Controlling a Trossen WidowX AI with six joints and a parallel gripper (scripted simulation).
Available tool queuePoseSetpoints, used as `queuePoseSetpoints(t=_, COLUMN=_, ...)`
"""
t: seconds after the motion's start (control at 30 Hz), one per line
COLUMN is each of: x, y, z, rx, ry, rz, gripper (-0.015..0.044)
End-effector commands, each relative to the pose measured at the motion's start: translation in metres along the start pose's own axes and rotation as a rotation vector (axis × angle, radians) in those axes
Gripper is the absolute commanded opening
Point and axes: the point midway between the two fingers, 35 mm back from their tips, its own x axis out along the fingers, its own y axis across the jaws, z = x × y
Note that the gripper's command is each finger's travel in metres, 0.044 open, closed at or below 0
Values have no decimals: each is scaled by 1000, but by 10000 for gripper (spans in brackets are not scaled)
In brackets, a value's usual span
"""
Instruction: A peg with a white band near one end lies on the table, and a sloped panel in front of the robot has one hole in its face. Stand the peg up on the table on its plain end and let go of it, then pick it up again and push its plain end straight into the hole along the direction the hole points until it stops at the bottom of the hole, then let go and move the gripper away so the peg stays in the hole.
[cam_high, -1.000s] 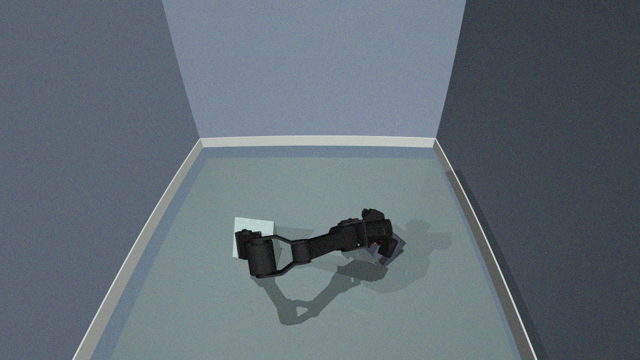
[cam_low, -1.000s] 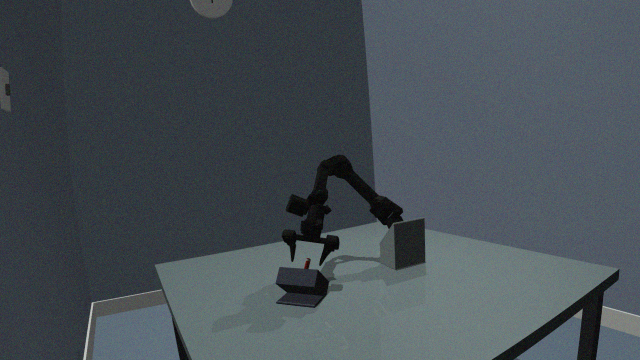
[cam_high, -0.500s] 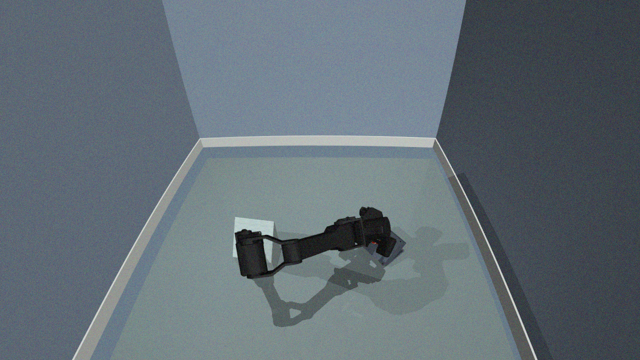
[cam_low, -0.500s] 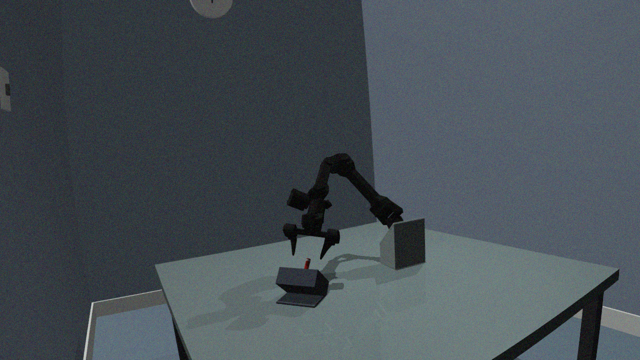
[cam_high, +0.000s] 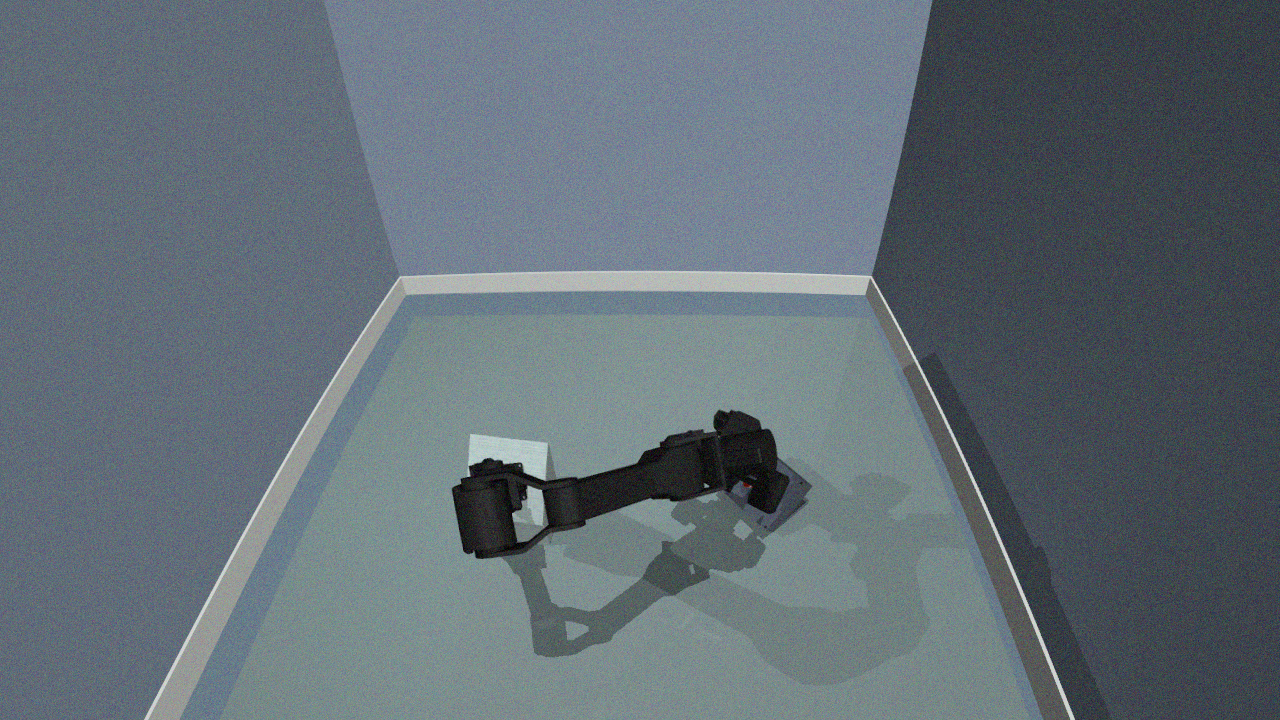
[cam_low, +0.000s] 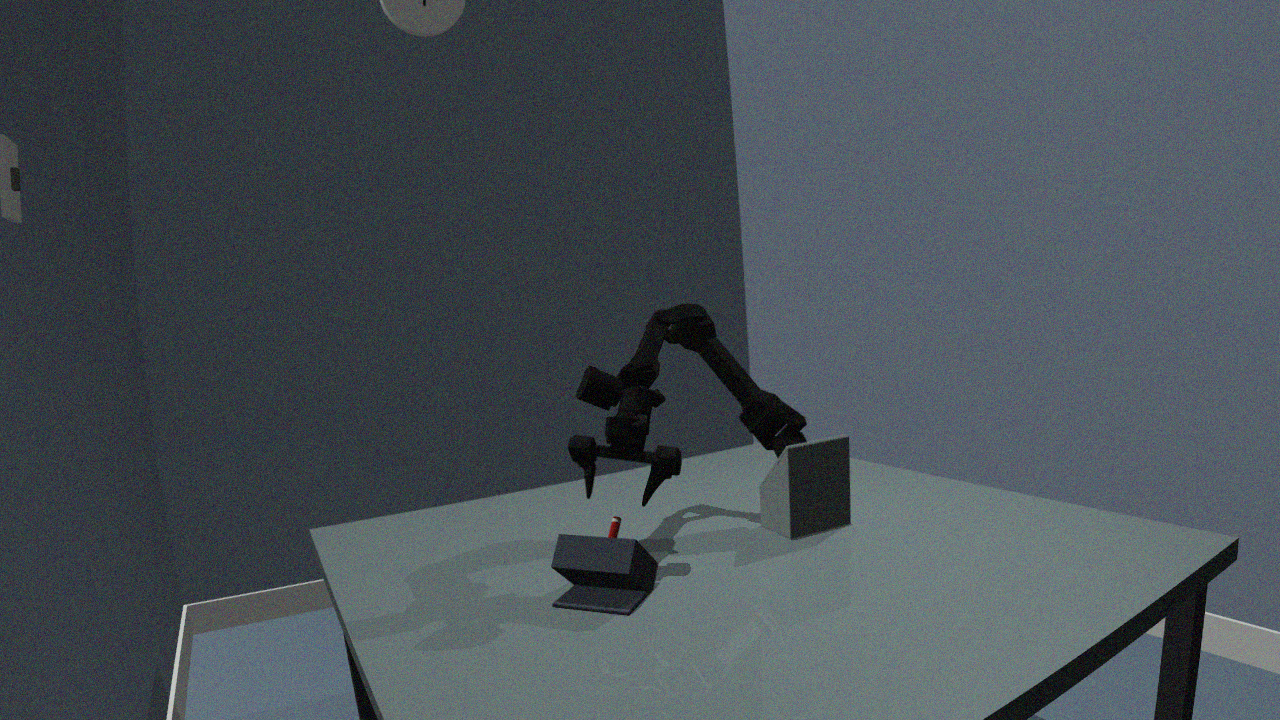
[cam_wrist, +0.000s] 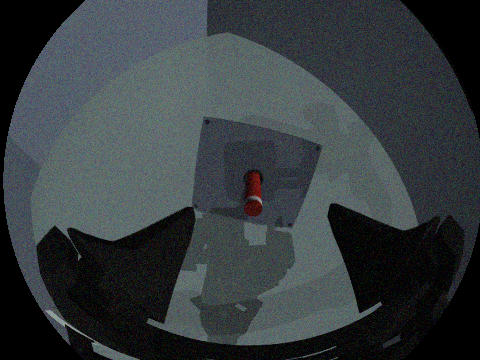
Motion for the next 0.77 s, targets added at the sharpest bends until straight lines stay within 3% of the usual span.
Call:
queuePoseSetpoints(t=0.0, x=-6, y=0, z=0, rx=0, ry=1, rz=-2, gripper=440)
queuePoseSetpoints(t=0.73, x=-36, y=0, z=1, rx=0, ry=-2, rz=-3, gripper=440)
